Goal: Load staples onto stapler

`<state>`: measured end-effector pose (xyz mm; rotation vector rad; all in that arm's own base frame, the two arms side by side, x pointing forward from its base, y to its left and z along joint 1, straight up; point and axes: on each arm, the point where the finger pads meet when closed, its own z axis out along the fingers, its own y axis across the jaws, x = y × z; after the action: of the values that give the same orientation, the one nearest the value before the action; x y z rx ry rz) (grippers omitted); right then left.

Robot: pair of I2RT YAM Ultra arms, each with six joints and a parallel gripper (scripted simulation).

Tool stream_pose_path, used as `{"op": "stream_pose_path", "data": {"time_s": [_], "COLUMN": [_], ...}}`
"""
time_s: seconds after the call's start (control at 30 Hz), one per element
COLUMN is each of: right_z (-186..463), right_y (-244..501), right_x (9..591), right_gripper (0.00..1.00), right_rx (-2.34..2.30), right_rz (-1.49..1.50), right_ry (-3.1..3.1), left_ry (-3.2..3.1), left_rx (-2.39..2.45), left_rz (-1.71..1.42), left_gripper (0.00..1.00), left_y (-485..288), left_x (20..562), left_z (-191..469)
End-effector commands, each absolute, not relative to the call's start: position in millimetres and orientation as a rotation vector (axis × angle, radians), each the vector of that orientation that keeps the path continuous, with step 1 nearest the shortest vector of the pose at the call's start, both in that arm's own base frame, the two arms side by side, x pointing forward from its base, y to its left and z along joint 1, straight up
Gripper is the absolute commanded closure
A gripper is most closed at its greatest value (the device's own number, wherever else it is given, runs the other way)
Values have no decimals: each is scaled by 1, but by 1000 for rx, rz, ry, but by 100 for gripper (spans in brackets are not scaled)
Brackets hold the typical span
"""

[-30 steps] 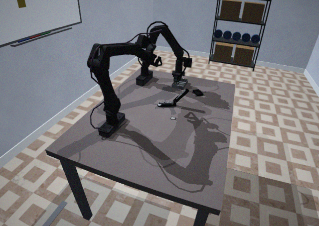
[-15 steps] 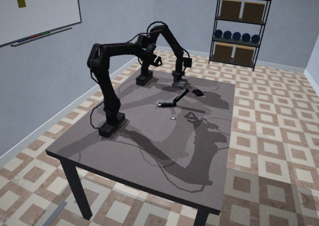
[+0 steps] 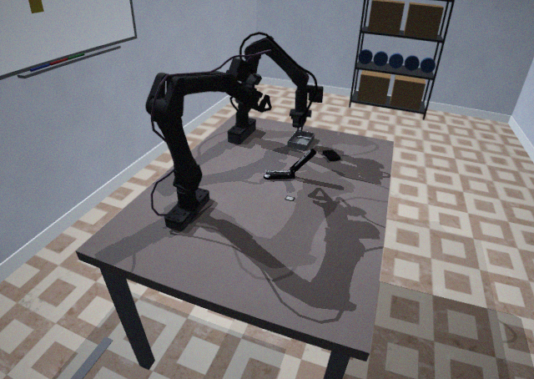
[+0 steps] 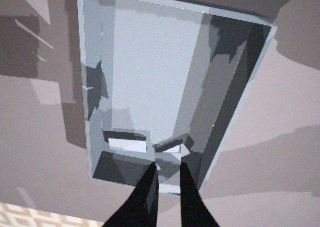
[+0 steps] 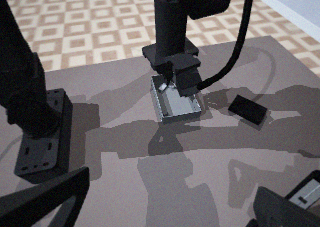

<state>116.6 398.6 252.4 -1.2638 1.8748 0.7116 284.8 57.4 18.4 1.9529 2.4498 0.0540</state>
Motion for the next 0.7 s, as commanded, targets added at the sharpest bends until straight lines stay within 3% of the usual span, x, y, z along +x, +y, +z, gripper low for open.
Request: {"op": "stream_pose_path", "data": {"time_s": [0.0, 0.67], "right_z": [258, 228], "right_y": [387, 162], "right_x": [118, 86], "right_gripper": [0, 0], "right_rx": [-1261, -1183], "right_rz": [694, 538], "right_ry": [1898, 2087], "left_ry": [2448, 2449], "left_rx": [1946, 1945], "left_rz": [26, 26], "left_gripper": [94, 94], "left_y": [58, 58], "left_x": [281, 281], "left_z": [31, 31]}}
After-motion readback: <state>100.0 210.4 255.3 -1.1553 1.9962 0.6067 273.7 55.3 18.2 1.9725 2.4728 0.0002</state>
